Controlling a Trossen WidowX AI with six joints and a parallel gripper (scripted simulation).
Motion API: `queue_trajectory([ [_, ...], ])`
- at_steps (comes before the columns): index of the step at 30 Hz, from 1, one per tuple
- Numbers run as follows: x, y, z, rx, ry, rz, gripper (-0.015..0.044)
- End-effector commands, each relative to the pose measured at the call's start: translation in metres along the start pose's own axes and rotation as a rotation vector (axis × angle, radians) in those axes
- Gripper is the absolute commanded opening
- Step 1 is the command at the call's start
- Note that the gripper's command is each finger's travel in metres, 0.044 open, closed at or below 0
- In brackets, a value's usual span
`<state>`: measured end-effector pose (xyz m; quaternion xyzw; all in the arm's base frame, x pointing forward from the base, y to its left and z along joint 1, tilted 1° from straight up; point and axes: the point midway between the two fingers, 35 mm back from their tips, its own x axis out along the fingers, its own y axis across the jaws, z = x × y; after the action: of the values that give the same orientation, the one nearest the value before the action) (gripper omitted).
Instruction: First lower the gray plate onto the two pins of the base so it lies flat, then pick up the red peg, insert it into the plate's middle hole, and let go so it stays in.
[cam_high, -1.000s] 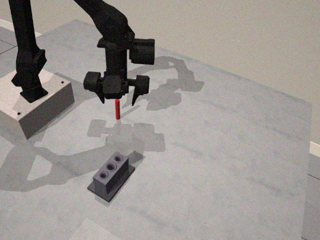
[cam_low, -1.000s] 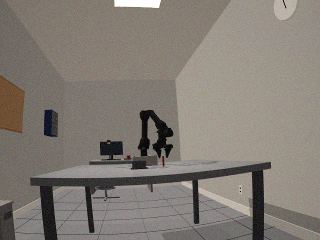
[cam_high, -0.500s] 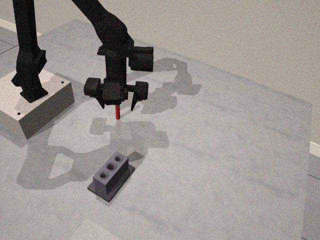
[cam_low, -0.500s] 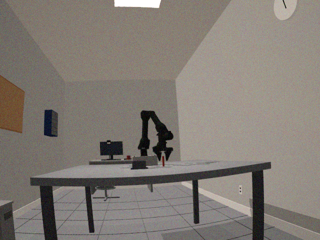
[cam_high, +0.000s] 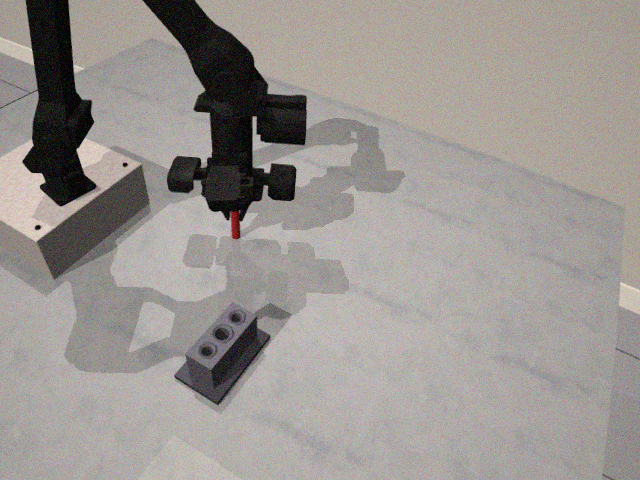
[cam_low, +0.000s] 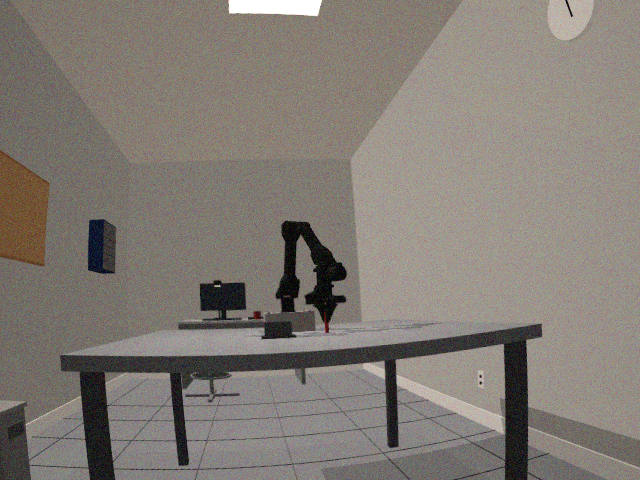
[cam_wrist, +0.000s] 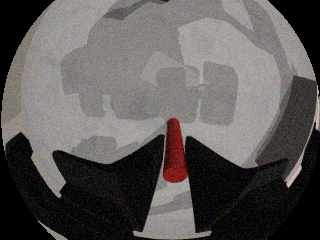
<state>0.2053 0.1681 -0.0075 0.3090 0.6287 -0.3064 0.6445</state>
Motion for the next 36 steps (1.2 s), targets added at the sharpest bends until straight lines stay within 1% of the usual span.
queue_trajectory([
  [1,0.0,0.0,-0.001,0.005,0.004,0.001,0.0026],
  [5,0.0,0.0,-0.001,0.005,0.004,0.001,0.0],
  [12,-0.007,0.002,-0.001,0.005,0.004,0.001,0.0],
  [36,-0.081,0.009,-0.001,0.005,0.004,0.002,0.0],
])
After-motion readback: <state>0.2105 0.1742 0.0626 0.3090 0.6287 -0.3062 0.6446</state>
